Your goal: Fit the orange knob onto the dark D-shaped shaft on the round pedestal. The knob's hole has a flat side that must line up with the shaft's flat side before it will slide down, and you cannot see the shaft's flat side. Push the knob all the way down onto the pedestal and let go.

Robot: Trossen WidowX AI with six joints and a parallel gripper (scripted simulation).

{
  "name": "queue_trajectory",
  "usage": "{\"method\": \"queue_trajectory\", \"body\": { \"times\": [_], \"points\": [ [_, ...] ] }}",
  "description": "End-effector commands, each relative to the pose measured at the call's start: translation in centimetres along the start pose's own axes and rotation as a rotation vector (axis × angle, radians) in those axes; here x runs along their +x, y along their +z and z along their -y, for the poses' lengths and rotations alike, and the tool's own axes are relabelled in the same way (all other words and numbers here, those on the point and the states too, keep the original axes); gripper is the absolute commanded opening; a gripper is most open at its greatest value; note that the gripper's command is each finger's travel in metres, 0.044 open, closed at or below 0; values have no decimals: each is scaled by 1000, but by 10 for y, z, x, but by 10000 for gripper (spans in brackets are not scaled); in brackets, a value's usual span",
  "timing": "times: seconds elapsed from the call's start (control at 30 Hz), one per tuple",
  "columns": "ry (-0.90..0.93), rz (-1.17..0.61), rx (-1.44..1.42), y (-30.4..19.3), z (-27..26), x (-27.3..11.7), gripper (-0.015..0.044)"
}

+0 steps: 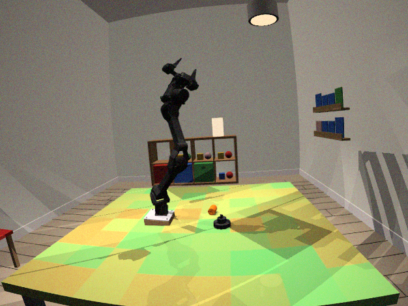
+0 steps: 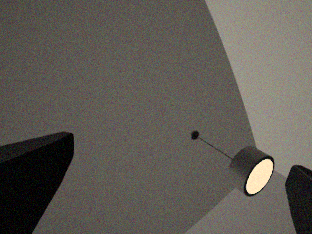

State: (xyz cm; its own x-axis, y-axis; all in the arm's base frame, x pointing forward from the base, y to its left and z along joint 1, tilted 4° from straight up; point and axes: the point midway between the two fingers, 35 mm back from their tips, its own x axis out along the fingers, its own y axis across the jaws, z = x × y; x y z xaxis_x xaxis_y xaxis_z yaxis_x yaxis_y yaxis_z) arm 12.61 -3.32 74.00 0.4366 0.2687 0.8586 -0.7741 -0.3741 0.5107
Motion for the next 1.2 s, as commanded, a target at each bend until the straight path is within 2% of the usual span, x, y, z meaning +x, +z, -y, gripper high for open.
{"method": "queue_trajectory", "body": {
  "times": [0.0, 0.13, 0.27, 0.43, 0.6, 0.9, 1.17],
  "points": [
    [52, -124, -296, -71, -21, -8, 440],
    [69, -254, -601, -141, -13, -17, 440],
    [53, -404, -895, -205, 22, -27, 440],
    [-5, -597, -1236, -262, 95, -40, 440],
    [-97, -824, -1513, -290, 185, -59, 440],
    [-371, -1295, -1781, -264, 347, -121, 440],
    [-650, -1794, -1803, -193, 453, -207, 440]
  ]
}}
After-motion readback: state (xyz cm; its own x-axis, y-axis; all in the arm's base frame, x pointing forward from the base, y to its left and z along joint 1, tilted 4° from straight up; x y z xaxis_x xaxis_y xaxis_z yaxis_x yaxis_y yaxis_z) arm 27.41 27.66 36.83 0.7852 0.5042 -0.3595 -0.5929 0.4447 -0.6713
